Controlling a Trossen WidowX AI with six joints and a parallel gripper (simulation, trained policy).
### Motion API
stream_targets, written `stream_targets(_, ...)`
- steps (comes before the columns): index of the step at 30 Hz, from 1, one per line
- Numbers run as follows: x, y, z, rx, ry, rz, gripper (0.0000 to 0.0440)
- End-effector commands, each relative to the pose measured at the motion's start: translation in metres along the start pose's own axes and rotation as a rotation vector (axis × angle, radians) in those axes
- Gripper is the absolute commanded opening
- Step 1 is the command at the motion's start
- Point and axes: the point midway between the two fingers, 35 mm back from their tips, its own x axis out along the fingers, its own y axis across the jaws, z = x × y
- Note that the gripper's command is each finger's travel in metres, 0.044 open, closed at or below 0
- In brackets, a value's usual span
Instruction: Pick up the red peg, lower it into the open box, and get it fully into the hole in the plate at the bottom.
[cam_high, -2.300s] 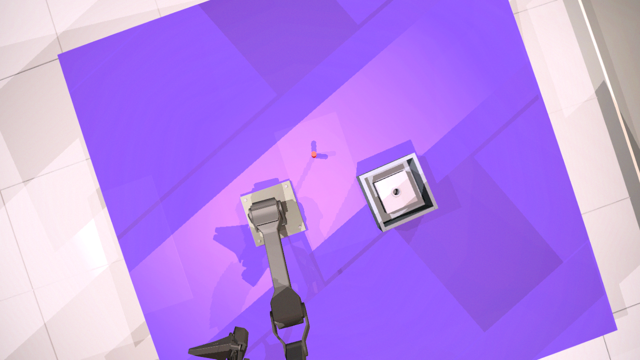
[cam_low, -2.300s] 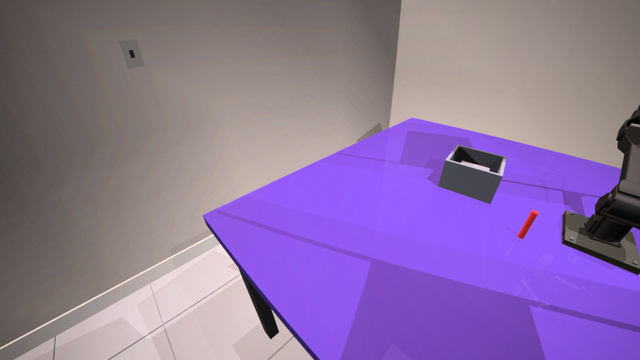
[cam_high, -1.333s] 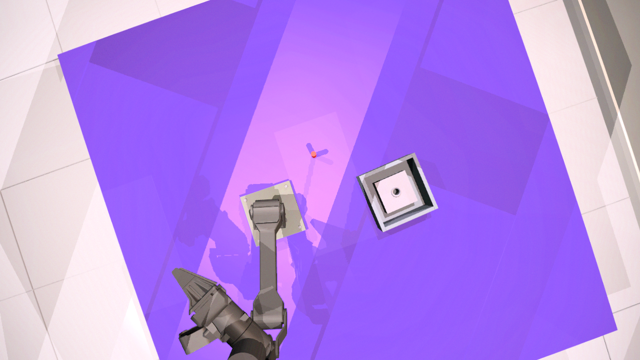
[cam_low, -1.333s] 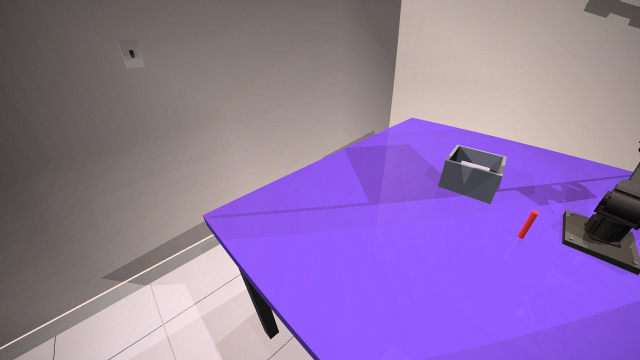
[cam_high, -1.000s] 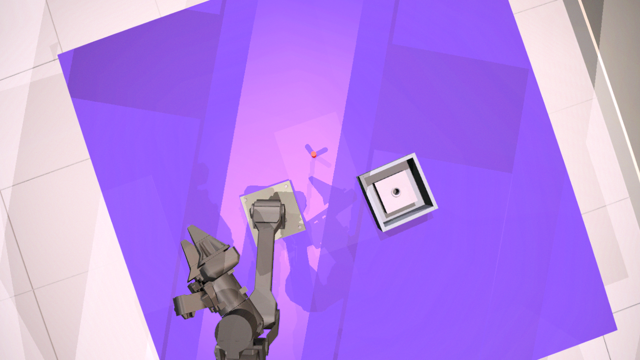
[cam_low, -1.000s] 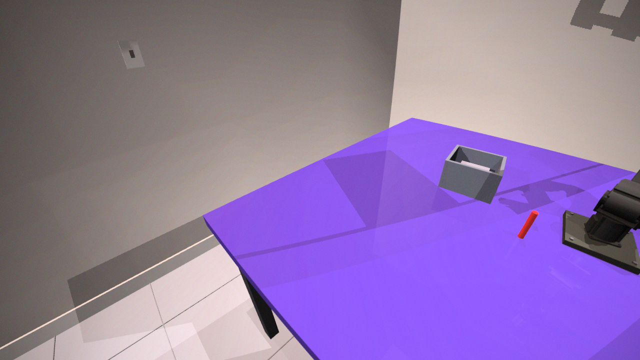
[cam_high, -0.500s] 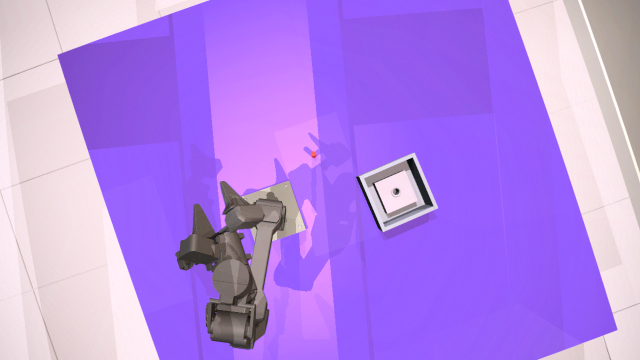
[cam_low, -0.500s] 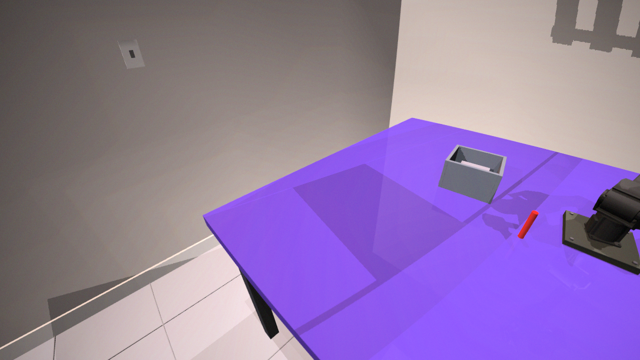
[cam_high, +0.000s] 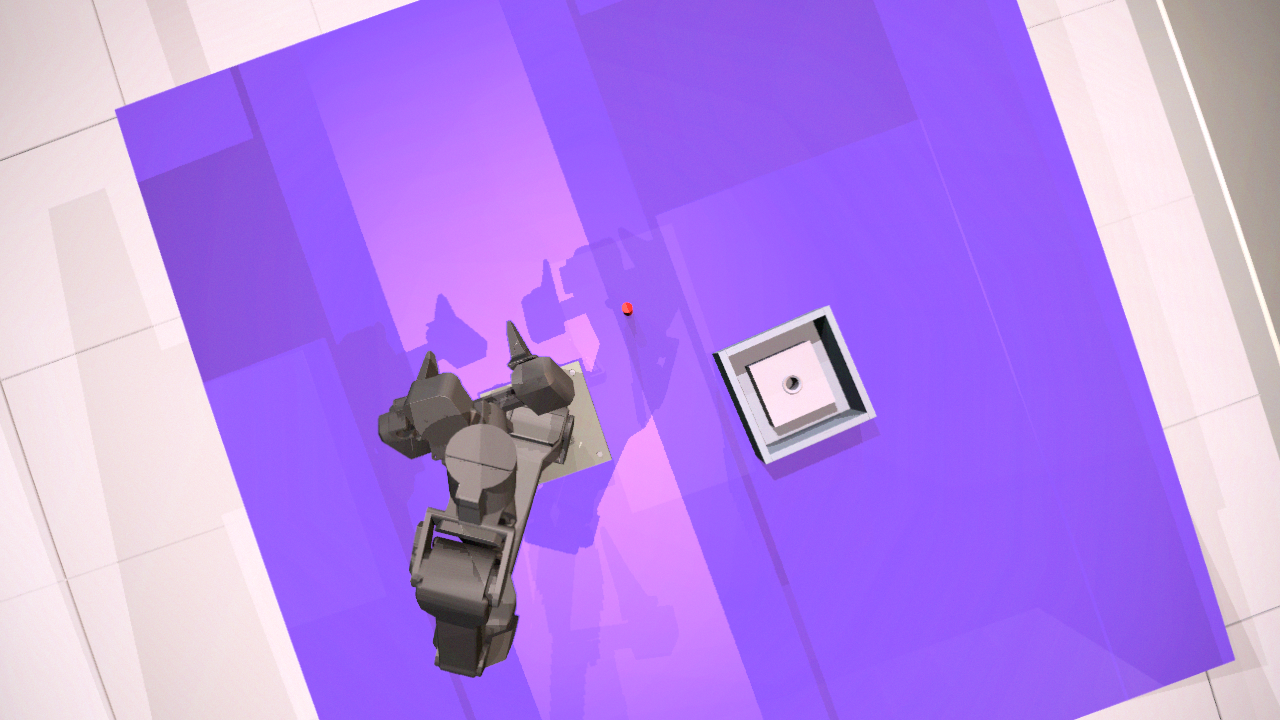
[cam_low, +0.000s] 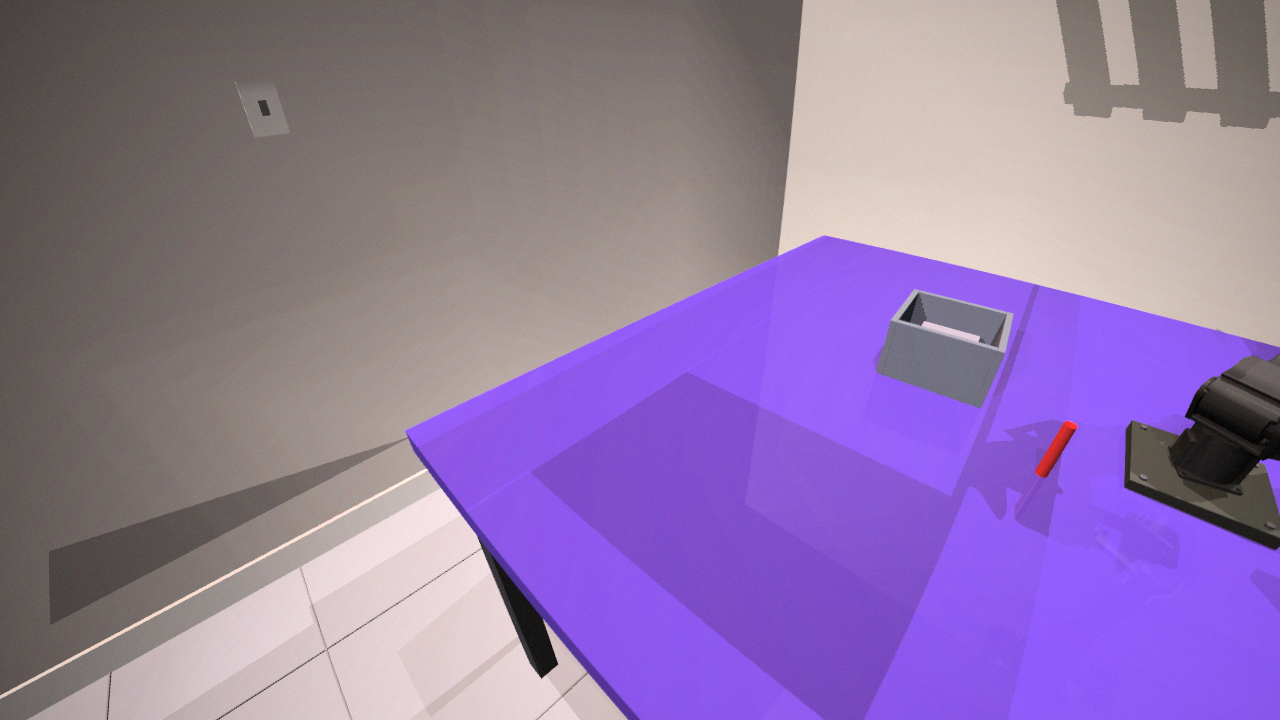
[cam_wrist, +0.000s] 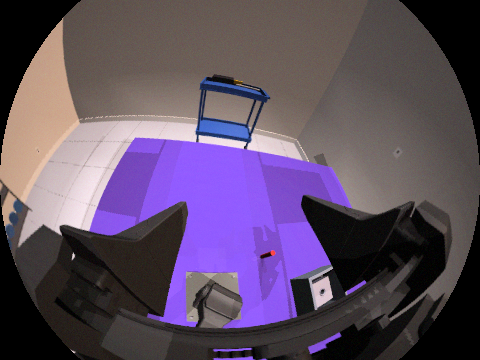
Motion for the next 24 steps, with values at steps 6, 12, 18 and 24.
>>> stream_targets(6, 0.029, -0.019, -0.025, 0.267, 0.157, -0.069, 0.044)
stream_targets(12, 0.045, -0.031, -0.043, 0.445, 0.247, -0.129, 0.044)
stream_targets(18, 0.059, -0.042, -0.062, 0.625, 0.33, -0.195, 0.044)
stream_targets(24, 0.072, -0.051, -0.082, 0.805, 0.408, -0.264, 0.044)
